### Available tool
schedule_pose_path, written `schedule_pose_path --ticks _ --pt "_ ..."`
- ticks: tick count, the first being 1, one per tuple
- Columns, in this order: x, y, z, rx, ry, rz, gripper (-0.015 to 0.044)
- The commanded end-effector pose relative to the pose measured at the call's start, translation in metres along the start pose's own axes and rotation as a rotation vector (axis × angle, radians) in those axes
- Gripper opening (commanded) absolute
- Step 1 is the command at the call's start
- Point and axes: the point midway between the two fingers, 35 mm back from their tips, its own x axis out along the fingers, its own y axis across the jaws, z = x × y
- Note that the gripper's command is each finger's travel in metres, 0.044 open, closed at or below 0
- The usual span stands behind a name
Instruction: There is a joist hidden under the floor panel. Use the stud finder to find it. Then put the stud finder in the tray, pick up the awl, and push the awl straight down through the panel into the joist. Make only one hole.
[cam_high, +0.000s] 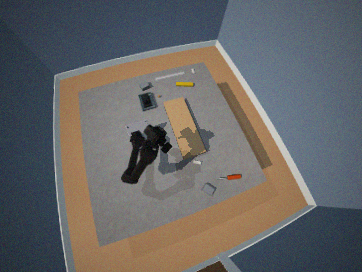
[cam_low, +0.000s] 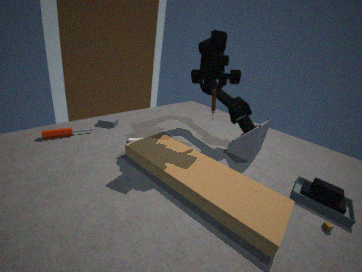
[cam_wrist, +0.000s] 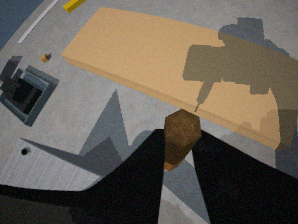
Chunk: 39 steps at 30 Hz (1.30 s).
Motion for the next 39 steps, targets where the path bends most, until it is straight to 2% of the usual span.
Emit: schedule_pose_path --ticks 1,22,23,39 --pt "-0.007 0.004 -0.002 -0.033 -0.069 0.028 0.0000" --pt "-0.039 0.013 -0.022 -0.187 -0.460 0.146 0.0000" --pt "-0.036 0.011 -0.019 -0.160 -0.406 0.124 0.0000" --pt "-0.027 0.019 0.038 -0.086 -0.339 0.048 0.0000"
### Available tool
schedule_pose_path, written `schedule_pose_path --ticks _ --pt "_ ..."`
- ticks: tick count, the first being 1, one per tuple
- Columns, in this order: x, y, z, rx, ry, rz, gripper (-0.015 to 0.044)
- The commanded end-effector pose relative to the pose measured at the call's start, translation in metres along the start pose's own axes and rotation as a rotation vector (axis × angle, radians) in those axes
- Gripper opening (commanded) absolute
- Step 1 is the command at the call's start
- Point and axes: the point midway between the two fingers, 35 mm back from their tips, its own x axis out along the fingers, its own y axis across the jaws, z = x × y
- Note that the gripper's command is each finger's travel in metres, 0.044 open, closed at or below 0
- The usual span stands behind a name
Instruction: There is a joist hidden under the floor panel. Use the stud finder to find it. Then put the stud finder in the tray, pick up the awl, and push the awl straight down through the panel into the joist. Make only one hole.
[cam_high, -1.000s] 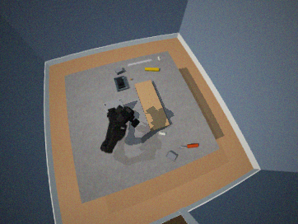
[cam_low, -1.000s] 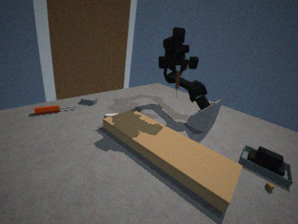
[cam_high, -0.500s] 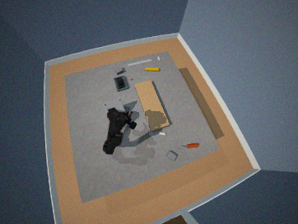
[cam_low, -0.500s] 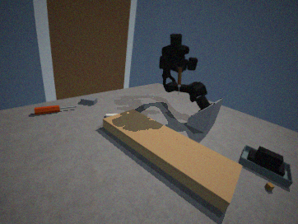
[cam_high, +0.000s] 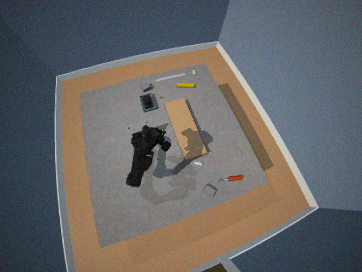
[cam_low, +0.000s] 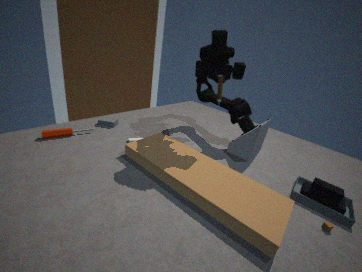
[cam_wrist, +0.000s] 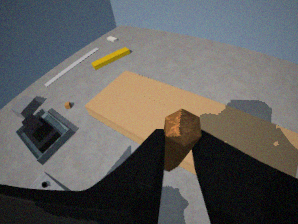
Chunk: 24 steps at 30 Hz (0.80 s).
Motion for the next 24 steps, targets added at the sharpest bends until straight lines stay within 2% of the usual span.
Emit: schedule_pose_path --ticks 1,24 --pt "0.007 -0.001 0.014 0.026 0.007 -0.026 0.0000" --pt "0.072 0.014 0.074 0.112 0.098 -0.152 0.0000"
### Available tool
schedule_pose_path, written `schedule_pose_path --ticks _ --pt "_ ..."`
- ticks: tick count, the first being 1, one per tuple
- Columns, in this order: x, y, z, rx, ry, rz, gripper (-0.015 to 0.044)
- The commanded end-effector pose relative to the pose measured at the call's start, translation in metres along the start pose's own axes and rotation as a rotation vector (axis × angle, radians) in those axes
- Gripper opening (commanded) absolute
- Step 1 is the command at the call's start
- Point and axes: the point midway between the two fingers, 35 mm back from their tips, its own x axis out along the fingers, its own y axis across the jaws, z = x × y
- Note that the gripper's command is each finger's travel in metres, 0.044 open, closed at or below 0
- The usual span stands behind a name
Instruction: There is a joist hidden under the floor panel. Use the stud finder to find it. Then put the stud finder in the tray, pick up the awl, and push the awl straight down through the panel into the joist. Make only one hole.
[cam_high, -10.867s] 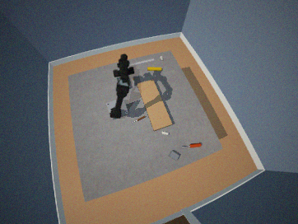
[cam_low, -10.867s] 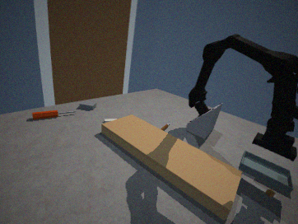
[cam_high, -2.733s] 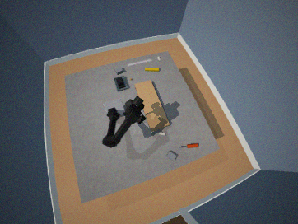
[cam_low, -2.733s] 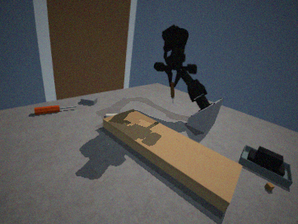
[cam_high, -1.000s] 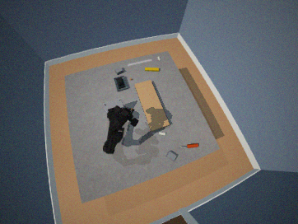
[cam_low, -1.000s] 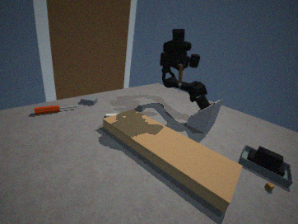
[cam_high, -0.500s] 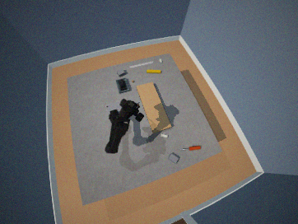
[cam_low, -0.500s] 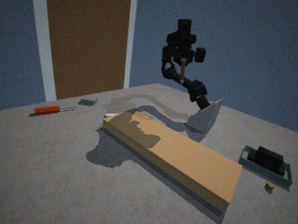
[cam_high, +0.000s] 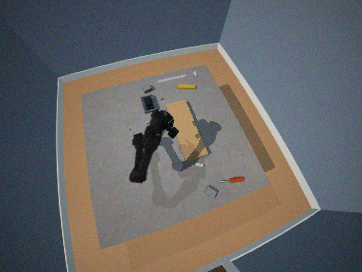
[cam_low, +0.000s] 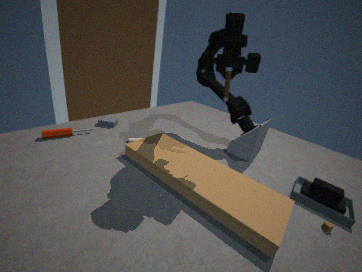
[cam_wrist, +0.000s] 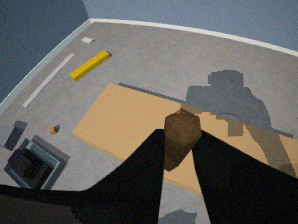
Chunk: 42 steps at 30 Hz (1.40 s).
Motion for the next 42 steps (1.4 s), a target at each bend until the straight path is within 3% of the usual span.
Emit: schedule_pose_path --ticks 1,22,42 --pt "0.009 0.004 0.011 0.026 0.002 -0.027 0.0000" --pt "0.078 0.043 0.046 0.095 0.054 -0.162 0.0000" --pt "0.153 0.087 0.049 0.148 0.087 -0.293 0.0000"
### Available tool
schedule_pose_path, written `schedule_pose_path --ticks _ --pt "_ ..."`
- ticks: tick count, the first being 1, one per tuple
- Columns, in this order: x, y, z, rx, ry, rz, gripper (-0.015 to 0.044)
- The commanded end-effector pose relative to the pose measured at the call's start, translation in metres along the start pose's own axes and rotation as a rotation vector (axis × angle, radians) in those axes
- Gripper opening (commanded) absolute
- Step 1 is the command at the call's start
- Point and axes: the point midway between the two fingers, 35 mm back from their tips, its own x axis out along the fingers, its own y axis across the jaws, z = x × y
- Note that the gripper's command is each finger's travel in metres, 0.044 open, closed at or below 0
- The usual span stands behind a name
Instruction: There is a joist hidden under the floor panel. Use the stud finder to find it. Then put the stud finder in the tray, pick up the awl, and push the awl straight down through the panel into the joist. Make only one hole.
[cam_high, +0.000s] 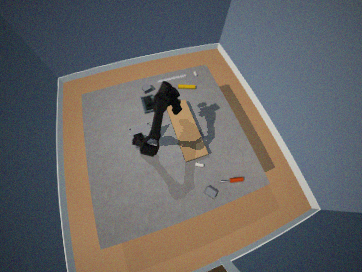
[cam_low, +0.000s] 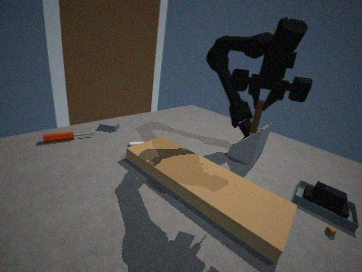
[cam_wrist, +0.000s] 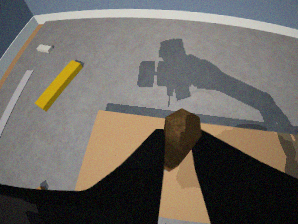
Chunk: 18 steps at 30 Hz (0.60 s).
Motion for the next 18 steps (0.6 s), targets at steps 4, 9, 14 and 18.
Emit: schedule_pose_path --ticks 4,9,14,18 --pt "0.020 0.019 -0.001 0.033 -0.001 -0.047 0.0000" --pt "0.036 0.035 -0.007 0.047 0.004 -0.080 0.0000" --pt "0.052 0.050 -0.014 0.061 0.007 -0.112 0.0000" --pt "0.064 0.061 -0.022 0.071 0.009 -0.138 0.0000"
